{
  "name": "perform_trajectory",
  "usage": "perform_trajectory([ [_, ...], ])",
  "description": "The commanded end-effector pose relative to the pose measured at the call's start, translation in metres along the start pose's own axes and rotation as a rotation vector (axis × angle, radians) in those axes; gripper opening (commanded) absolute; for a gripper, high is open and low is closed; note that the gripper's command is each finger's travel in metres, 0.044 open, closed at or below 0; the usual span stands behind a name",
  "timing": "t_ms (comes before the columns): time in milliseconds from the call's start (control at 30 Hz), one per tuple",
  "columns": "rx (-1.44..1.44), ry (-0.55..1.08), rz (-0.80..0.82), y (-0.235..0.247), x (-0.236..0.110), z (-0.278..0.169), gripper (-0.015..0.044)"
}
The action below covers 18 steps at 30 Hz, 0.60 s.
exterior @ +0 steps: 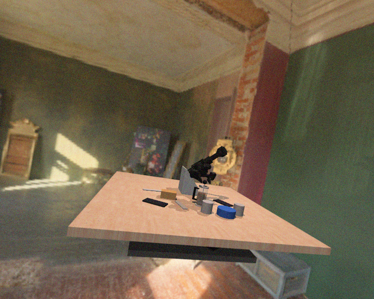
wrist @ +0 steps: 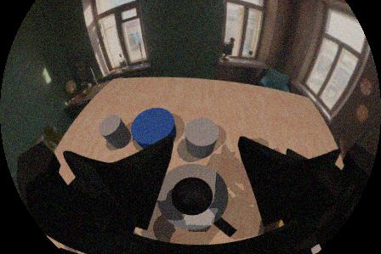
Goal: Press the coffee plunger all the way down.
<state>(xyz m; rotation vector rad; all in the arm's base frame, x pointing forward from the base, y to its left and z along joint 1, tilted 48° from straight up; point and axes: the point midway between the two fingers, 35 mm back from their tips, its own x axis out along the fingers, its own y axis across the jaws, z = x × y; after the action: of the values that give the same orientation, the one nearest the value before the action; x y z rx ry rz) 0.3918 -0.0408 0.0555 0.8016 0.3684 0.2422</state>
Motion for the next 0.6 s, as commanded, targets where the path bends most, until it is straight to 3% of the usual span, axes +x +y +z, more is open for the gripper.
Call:
perform_trajectory([
  [0, -0.003, -0.002, -0.003, 0.0, 0.0, 0.0, 0.0408],
  [67, -0.003, -0.002, -0.003, 0.0, 0.0, 0.0, 0.044],
  [233, -0.003, 0.002, -0.006, 0.0, -0.007, 0.007, 0.044],
  [567, 0.002, 0.012, -0.009, 0.01, -0.073, 0.049, 0.044],
])
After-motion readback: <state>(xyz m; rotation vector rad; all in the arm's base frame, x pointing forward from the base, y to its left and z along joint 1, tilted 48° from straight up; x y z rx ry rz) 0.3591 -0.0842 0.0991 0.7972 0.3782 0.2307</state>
